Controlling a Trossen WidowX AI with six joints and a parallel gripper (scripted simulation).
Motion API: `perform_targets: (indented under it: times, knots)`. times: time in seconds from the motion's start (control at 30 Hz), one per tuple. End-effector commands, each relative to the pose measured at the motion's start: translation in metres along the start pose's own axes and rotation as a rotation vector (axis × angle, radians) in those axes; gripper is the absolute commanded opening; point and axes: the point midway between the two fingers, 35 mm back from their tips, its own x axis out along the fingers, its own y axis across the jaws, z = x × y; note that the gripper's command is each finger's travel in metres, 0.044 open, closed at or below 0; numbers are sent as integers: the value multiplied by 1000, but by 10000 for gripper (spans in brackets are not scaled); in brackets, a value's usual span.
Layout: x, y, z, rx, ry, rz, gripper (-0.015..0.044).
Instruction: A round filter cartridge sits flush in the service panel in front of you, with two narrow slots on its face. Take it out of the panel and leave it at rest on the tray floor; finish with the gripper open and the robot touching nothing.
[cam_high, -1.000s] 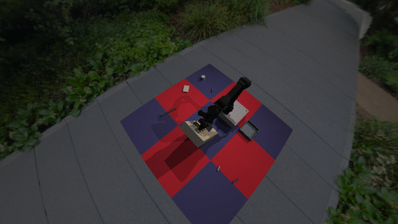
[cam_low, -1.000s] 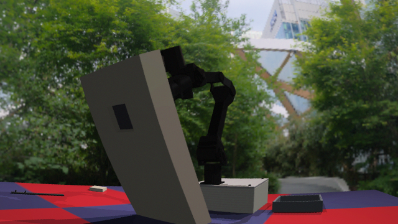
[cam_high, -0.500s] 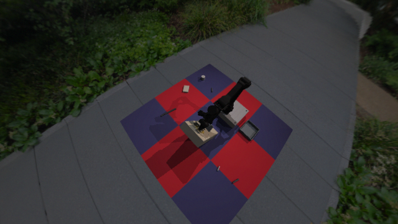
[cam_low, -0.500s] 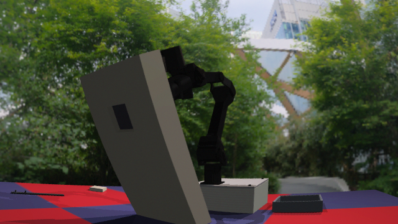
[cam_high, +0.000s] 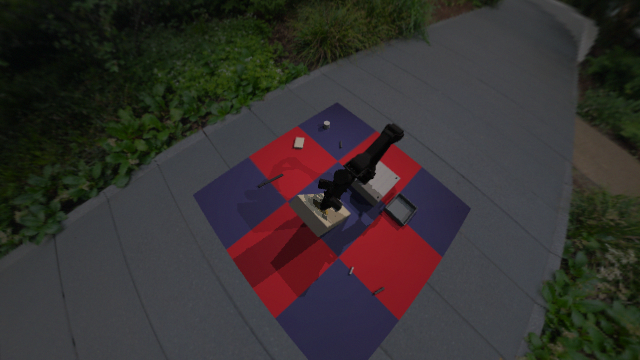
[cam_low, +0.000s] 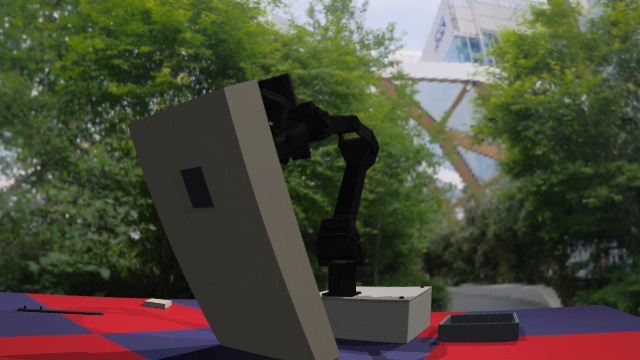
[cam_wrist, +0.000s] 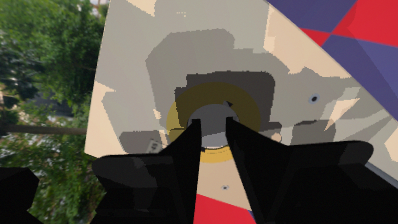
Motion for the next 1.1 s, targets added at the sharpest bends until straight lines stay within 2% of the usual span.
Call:
perform_targets:
  times: [0.0, 1.07]
  knots:
    - [6, 0, 0, -146, 2, 0, 0]
    - [5, 0, 0, -1217, 2, 1, 0]
